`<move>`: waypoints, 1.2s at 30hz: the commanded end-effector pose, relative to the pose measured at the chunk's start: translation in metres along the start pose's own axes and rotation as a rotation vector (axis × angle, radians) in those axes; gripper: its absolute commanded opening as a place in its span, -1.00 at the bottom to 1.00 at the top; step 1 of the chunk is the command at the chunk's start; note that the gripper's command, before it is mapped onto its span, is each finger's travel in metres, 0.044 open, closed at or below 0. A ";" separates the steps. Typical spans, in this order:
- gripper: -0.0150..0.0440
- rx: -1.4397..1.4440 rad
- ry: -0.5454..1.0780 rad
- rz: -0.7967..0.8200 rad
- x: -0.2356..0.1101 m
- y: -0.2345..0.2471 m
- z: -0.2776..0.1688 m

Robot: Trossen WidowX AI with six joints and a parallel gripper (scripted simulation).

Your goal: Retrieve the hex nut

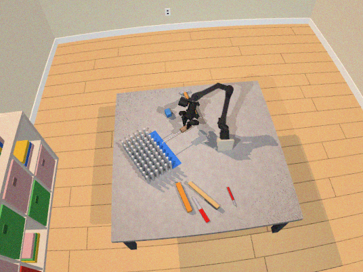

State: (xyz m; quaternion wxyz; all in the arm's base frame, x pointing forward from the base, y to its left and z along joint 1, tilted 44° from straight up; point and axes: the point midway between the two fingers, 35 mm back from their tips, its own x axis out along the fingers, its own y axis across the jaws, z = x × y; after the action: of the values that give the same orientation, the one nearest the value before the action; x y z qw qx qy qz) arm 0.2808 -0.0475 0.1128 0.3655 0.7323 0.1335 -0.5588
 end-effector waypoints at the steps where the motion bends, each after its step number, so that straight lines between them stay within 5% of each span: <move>1: -0.49 0.004 0.013 0.010 -0.020 -0.003 -0.014; 12: -0.49 0.004 0.017 0.015 -0.067 -0.020 -0.039; 36: -0.49 -0.745 -0.030 0.137 -0.060 -0.007 -0.042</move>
State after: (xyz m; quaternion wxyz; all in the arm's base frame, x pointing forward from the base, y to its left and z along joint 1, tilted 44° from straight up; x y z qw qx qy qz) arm 0.2850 -0.0034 0.1652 0.6108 0.5757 0.2592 -0.4778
